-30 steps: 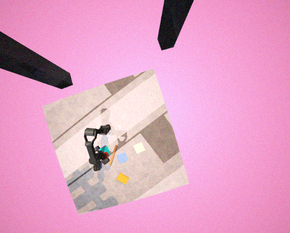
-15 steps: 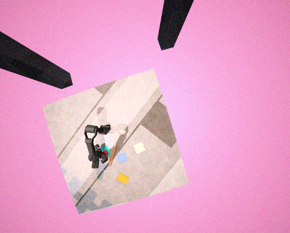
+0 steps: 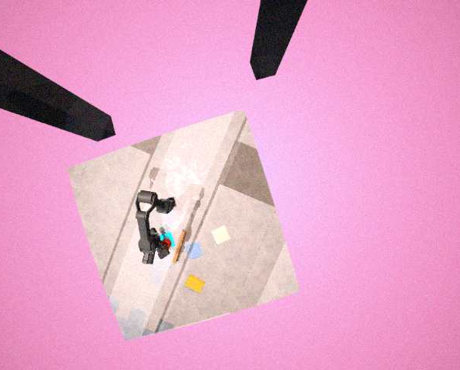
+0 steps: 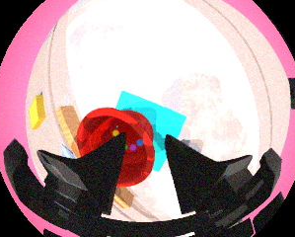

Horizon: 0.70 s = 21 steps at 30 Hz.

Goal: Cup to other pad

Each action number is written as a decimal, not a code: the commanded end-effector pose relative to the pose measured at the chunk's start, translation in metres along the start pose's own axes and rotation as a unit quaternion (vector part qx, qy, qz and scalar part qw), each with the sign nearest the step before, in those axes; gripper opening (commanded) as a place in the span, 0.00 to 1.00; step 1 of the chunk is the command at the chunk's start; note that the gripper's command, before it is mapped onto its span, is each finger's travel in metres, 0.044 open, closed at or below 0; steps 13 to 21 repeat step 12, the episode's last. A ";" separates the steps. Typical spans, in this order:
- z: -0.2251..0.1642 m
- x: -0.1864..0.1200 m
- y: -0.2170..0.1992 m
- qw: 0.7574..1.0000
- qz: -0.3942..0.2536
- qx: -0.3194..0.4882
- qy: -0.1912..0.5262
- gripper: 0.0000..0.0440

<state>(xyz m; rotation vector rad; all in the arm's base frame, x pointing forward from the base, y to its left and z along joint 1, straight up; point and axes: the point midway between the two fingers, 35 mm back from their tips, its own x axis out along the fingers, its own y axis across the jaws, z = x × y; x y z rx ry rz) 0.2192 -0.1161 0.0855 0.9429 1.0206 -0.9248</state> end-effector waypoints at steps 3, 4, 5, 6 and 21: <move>0.001 -0.006 -0.001 1.000 0.015 0.001 -0.009 0.49; 0.002 -0.007 -0.002 1.000 0.018 0.001 -0.011 0.51; 0.002 -0.009 -0.002 1.000 0.020 0.002 -0.013 0.53; 0.002 -0.010 -0.002 1.000 0.023 0.003 -0.016 0.54; 0.006 -0.023 -0.004 0.999 0.038 0.009 -0.030 0.63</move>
